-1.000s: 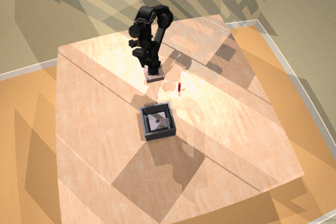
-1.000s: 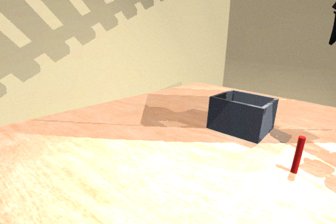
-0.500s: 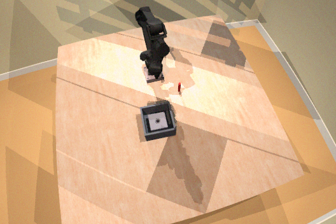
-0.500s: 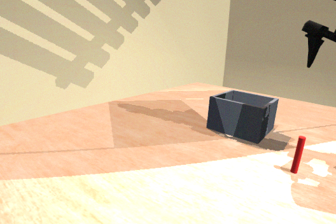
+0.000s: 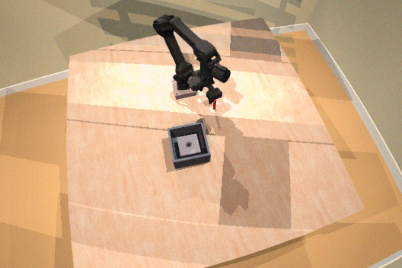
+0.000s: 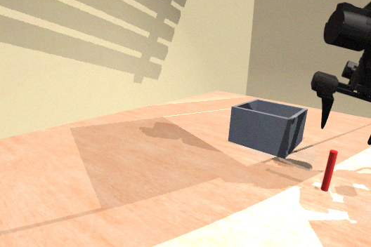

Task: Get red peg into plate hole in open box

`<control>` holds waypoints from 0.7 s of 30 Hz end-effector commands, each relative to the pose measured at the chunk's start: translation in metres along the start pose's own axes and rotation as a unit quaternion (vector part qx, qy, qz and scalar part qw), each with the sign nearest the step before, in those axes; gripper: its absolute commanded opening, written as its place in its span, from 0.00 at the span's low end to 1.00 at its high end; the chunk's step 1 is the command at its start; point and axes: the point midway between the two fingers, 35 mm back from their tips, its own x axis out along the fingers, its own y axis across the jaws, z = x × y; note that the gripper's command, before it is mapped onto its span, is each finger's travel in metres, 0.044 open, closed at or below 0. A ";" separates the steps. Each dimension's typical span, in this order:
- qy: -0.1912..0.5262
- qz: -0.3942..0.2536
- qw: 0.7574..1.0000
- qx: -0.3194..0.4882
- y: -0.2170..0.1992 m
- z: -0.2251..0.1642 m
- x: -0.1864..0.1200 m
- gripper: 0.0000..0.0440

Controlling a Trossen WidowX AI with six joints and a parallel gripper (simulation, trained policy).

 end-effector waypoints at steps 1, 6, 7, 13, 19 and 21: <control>0.009 -0.004 0.999 -0.043 0.000 -0.014 0.022 1.00; 0.022 0.011 0.998 -0.060 0.005 -0.025 0.047 1.00; 0.025 0.014 0.998 -0.062 0.005 -0.026 0.052 1.00; 0.043 0.029 0.997 -0.060 0.009 -0.035 0.073 0.98; 0.060 0.026 0.996 -0.053 0.010 -0.039 0.081 0.68; 0.067 0.023 0.996 -0.054 0.011 -0.040 0.082 0.56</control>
